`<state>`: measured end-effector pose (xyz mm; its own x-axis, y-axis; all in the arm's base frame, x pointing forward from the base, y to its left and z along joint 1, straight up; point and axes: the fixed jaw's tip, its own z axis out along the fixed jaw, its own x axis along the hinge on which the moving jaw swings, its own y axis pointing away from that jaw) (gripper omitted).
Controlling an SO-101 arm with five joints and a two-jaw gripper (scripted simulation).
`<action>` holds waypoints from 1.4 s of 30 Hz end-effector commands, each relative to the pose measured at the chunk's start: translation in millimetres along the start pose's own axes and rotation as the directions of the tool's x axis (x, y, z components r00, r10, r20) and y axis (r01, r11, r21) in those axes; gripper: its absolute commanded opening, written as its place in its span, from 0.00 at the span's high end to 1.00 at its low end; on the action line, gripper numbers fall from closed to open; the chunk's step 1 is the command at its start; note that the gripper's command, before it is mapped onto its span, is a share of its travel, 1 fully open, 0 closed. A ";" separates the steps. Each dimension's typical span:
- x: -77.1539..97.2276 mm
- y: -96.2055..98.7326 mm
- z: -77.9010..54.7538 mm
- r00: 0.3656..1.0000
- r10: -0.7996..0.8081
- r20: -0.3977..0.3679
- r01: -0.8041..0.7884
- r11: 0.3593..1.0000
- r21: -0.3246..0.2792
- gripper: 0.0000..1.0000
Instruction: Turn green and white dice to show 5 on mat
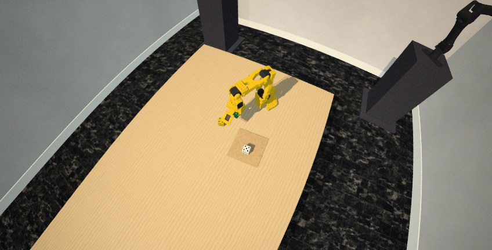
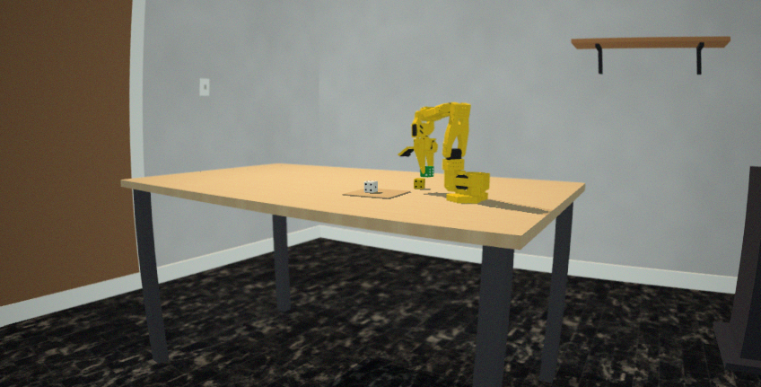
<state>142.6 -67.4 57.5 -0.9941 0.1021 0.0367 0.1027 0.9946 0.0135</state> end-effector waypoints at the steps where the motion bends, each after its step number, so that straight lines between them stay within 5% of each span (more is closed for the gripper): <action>1: -4.1 -3.2 -9.2 0.992 -0.113 0.053 0.111 0.993 0.027 1.00; 11: -2.0 -3.8 -9.1 0.922 -0.384 0.043 0.382 0.923 0.041 1.00; 20: 0.1 -5.2 -9.0 0.752 -0.659 0.028 0.657 0.752 0.052 1.00; 22: 0.1 -5.2 -9.0 0.752 -0.659 0.028 0.657 0.752 0.052 1.00; 35: 1.8 -7.4 -9.0 0.480 -0.877 0.008 0.875 0.480 0.059 1.00; 42: 2.0 -7.9 -9.0 0.416 -0.909 0.004 0.908 0.416 0.059 1.00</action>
<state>135.2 -71.3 57.7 -0.5340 -0.8455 0.0045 -0.8448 0.5338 0.0385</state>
